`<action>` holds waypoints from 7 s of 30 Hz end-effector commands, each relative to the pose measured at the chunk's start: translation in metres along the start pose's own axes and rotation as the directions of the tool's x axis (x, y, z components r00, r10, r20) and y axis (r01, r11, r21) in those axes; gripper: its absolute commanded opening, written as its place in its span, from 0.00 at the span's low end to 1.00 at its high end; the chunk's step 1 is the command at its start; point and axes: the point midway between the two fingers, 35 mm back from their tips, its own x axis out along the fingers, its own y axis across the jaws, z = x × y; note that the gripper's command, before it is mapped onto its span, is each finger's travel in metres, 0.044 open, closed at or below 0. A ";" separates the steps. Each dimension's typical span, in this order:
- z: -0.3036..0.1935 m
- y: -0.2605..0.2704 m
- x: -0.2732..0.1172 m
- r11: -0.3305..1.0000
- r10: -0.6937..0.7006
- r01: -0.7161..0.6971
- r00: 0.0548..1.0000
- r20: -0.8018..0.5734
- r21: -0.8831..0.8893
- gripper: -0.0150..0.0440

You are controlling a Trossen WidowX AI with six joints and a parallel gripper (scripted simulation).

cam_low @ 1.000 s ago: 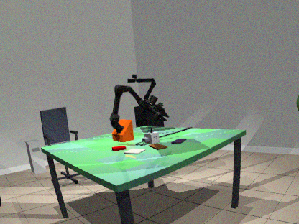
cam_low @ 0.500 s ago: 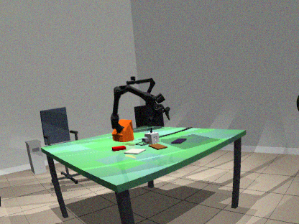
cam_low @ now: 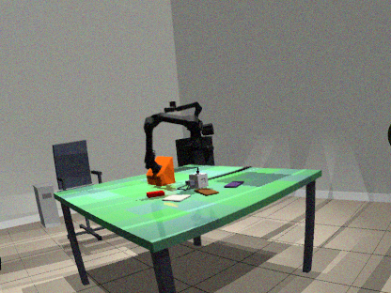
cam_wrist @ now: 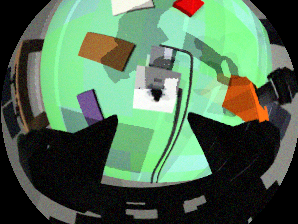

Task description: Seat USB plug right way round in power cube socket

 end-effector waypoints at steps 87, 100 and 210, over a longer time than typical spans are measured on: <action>0.016 -0.004 0.019 0.993 -0.043 0.043 0.999 -0.005 0.106 0.25; 0.016 -0.003 0.011 0.993 -0.043 0.043 0.999 -0.005 0.105 0.25; 0.016 -0.004 -0.004 -0.399 -0.043 -0.015 0.999 0.002 -0.917 0.25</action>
